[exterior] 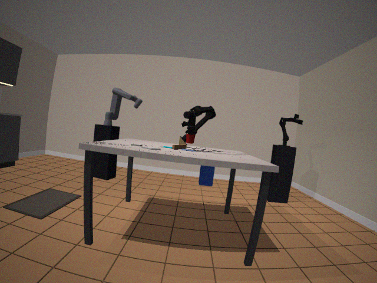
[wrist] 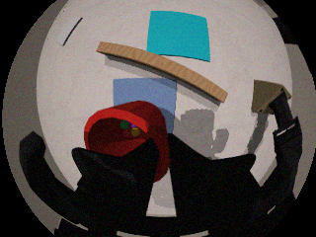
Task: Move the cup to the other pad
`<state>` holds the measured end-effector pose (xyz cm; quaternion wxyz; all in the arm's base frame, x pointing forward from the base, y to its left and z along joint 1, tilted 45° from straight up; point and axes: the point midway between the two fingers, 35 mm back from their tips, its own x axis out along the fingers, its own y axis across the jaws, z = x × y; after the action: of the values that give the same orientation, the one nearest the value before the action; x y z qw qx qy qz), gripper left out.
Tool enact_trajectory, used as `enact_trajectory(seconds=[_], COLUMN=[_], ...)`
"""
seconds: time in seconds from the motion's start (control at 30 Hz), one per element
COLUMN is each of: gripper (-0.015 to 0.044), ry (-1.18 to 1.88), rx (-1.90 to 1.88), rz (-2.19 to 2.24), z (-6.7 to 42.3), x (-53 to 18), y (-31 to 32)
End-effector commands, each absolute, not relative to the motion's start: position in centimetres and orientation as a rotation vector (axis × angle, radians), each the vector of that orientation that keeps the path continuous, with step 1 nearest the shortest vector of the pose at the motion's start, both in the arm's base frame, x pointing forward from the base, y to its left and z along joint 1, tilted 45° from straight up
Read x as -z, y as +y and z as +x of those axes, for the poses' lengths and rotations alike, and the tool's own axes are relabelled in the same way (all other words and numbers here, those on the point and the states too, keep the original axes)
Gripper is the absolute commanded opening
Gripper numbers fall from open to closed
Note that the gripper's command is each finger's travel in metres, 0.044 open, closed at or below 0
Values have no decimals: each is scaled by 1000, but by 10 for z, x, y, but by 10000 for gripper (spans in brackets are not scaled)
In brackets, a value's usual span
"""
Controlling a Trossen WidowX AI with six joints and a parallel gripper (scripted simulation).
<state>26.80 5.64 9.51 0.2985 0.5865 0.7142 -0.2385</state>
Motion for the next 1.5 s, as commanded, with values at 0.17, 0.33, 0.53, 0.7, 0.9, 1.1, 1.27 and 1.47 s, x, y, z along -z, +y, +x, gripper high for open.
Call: enact_trajectory(seconds=[0.17,0.33,0.53,0.7,0.9,1.1,1.27,1.47], gripper=[0,0,0,0,0,0,0,0], ry=[1898,1897,1893,1891,1890,1889,1888,1887], rx=[634,634,633,633,633,633,634,634], rz=[1558,1557,1554,1553,1551,1550,1550,1549], z=[268,268,266,264,263,261,259,256], x=[-95,-93,-84,-76,-67,-57,-49,-39], y=[56,54,44,34,22,10,0,-12])
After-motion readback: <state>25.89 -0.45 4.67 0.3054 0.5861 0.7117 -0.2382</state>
